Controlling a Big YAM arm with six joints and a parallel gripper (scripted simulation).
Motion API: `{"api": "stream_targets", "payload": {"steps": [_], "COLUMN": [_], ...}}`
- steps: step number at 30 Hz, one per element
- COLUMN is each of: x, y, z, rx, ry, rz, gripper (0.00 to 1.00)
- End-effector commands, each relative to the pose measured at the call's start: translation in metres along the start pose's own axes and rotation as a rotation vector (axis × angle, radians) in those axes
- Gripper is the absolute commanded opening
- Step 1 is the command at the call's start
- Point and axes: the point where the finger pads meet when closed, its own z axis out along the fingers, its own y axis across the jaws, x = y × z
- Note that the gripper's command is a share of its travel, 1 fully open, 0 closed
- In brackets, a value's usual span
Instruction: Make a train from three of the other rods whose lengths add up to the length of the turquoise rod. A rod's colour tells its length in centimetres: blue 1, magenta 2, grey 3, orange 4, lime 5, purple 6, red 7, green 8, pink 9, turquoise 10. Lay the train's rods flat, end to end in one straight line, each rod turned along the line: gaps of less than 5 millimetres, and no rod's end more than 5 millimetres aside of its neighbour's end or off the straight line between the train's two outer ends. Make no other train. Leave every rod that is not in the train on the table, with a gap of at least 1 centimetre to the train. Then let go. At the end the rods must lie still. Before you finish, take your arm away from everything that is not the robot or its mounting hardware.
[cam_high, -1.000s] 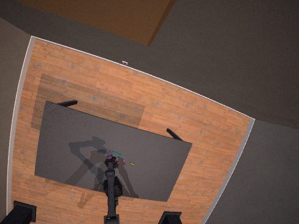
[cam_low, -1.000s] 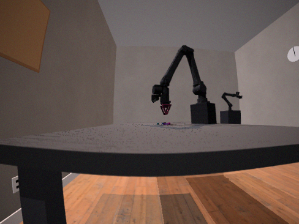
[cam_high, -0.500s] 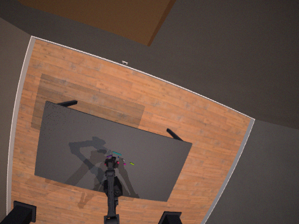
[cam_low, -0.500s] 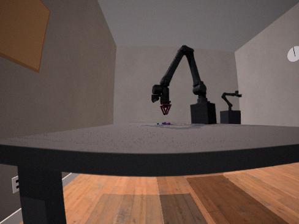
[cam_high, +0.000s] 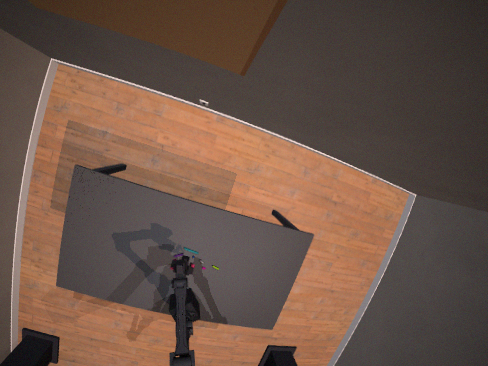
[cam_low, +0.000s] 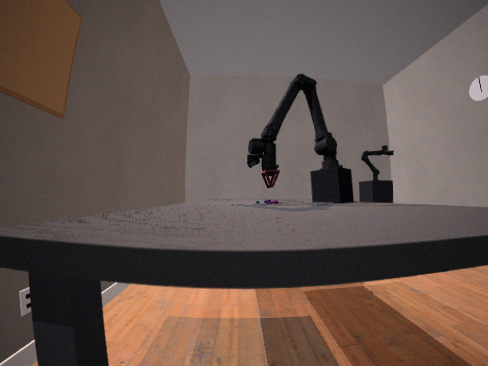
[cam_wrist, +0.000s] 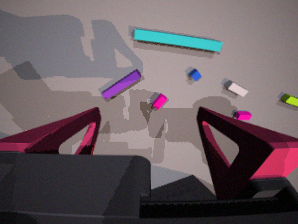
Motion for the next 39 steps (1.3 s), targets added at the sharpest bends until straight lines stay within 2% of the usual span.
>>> {"api": "stream_targets", "payload": {"steps": [1,5,10,11,15,16,20,21,27,28,35,36,39], "x": [-0.010,-0.003,0.001,0.001,0.006,0.005,0.009,0.009,0.014,0.012,0.020,0.022,0.022], "y": [0.003,-0.007,-0.005,-0.009,-0.007,-0.012,-0.010,-0.014,-0.012,-0.016,-0.017,-0.017,-0.017], "z": [-0.007,-0.009,-0.005,-0.008,-0.004,-0.008,-0.006,-0.007,-0.003,-0.007,-0.005,-0.002,-0.002], "rx": [-0.009,-0.014,-0.007,-0.015,-0.007,-0.016,-0.011,-0.018,-0.009,-0.019,-0.016,-0.010,-0.009], "ry": [-0.035,-0.041,-0.026,-0.041,-0.022,-0.040,-0.028,-0.039,-0.023,-0.038,-0.030,-0.021,-0.020], "rz": [0.031,0.209,0.201,0.295,0.286,0.385,0.376,0.470,0.461,0.544,0.645,0.642,0.642], "gripper": [1.00,1.00,1.00,1.00,1.00,1.00,1.00,1.00,1.00,1.00,1.00,0.24,0.24]}}
